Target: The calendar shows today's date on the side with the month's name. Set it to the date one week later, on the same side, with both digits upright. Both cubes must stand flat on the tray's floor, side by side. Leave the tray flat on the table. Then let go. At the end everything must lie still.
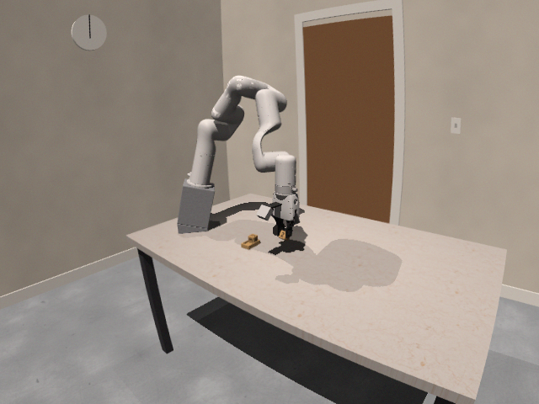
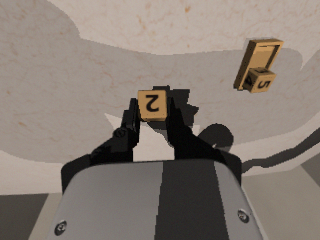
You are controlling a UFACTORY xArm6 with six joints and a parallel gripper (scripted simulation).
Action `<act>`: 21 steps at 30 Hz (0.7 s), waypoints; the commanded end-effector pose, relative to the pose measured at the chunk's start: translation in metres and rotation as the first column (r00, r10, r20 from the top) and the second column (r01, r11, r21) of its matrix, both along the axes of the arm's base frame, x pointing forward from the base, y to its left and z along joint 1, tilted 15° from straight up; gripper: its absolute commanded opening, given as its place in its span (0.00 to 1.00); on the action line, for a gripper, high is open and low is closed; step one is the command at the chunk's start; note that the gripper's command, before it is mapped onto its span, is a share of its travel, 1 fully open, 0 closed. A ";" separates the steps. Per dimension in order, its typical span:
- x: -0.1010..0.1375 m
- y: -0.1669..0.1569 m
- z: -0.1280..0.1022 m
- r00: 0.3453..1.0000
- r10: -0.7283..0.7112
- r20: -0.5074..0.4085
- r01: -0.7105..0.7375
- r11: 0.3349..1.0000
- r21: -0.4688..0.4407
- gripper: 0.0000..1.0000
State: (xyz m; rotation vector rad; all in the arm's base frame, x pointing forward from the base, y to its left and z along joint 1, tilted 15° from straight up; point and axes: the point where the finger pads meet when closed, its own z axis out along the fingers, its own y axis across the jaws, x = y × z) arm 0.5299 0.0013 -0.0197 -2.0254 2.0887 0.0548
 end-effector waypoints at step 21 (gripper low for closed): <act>0.001 -0.004 -0.001 0.998 0.044 0.037 -0.053 0.952 0.300 0.27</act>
